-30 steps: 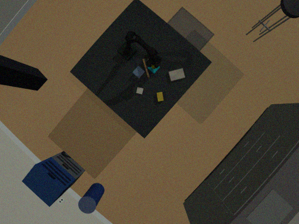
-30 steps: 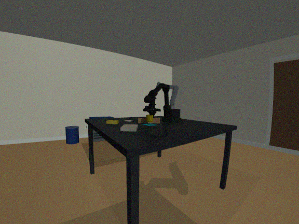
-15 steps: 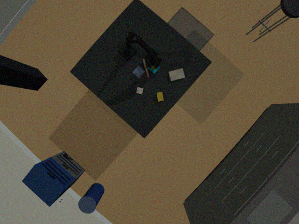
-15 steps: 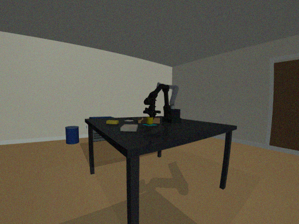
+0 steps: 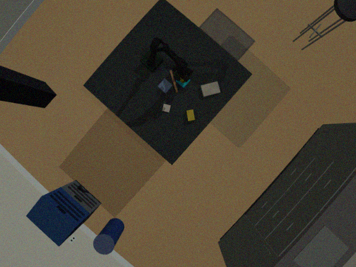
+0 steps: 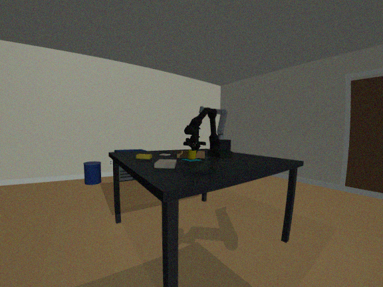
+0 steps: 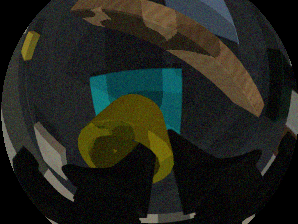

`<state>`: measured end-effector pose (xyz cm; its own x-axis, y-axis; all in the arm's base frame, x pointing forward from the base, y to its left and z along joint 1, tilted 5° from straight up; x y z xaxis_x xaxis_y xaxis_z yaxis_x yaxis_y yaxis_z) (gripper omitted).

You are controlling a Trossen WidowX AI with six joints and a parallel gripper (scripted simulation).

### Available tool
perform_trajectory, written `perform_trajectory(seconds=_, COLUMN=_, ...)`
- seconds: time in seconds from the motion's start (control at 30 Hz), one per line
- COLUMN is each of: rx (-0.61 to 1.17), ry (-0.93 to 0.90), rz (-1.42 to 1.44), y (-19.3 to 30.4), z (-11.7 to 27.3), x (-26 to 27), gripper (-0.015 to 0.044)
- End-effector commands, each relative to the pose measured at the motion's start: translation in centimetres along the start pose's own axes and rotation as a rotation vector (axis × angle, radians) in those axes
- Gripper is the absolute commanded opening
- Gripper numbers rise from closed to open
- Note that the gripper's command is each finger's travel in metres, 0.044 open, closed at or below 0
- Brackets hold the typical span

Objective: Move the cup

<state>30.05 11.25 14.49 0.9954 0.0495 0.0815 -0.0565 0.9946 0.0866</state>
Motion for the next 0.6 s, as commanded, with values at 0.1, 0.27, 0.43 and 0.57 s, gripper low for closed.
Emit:
perform_trajectory(seconds=0.1, rx=0.000, ry=-0.001, rz=0.000, y=0.0, z=0.0, x=0.0, gripper=0.0147)
perform_trajectory(seconds=0.27, rx=0.000, ry=-0.001, rz=0.000, y=0.0, z=0.1, x=0.0, gripper=0.0147)
perform_trajectory(seconds=0.43, rx=0.000, ry=0.000, rz=-0.001, y=0.0, z=0.7, x=0.1, gripper=0.0147)
perform_trajectory(seconds=0.57, rx=-0.001, ry=0.001, rz=-0.001, y=0.0, z=1.2, x=0.1, gripper=0.0147)
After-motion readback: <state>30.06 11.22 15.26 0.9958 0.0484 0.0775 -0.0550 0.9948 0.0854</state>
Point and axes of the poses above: the point midway between the two fingers, 35 mm back from their tips, its own z axis back along the fingers, its own x axis across the jaws, y = z × x, the point moved 9 cm from there along z, back along the fingers, and after that the axes turned 1 degree about -z, right-handed, at the moved point
